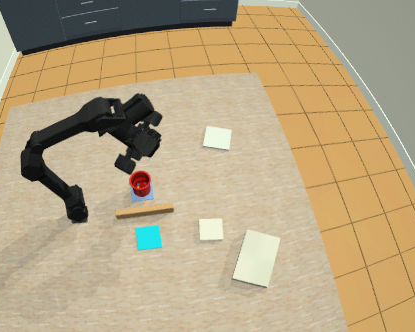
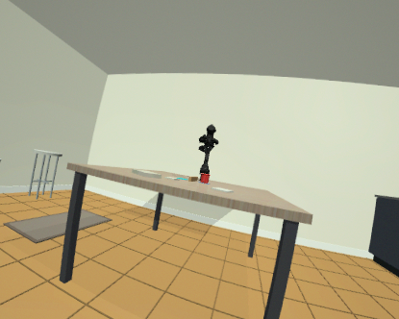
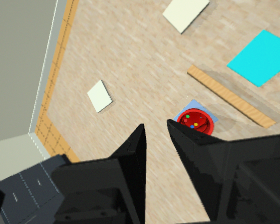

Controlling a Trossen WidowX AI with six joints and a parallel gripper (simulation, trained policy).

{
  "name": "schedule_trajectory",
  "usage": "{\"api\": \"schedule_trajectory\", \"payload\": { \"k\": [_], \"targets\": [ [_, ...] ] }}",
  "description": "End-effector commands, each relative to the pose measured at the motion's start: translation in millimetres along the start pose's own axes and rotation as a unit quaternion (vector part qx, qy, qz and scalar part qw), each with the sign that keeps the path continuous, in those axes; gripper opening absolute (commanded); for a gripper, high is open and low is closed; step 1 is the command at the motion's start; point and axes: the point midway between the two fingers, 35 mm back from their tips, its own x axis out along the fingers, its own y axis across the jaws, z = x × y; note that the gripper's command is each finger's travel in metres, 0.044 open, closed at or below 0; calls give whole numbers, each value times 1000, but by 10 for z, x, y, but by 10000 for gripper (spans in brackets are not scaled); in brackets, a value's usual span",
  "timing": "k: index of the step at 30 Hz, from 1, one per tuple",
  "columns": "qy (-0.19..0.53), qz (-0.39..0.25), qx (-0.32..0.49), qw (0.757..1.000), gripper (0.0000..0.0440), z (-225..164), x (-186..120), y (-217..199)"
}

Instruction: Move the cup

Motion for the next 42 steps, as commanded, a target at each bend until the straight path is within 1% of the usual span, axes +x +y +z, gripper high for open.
{"api": "schedule_trajectory", "payload": {
  "k": [1, 6, 12, 25, 42],
  "targets": [
    [19, -33, 11, 999, 125, -42, 73, -78],
    [40, -71, 17, 997, 135, -102, 153, -180],
    [65, -115, 21, 991, 136, -176, 238, -305],
    [109, -203, 33, 973, 144, -314, 412, -554],
    [130, -274, 50, 951, 164, -493, 693, -809]
  ]
}}
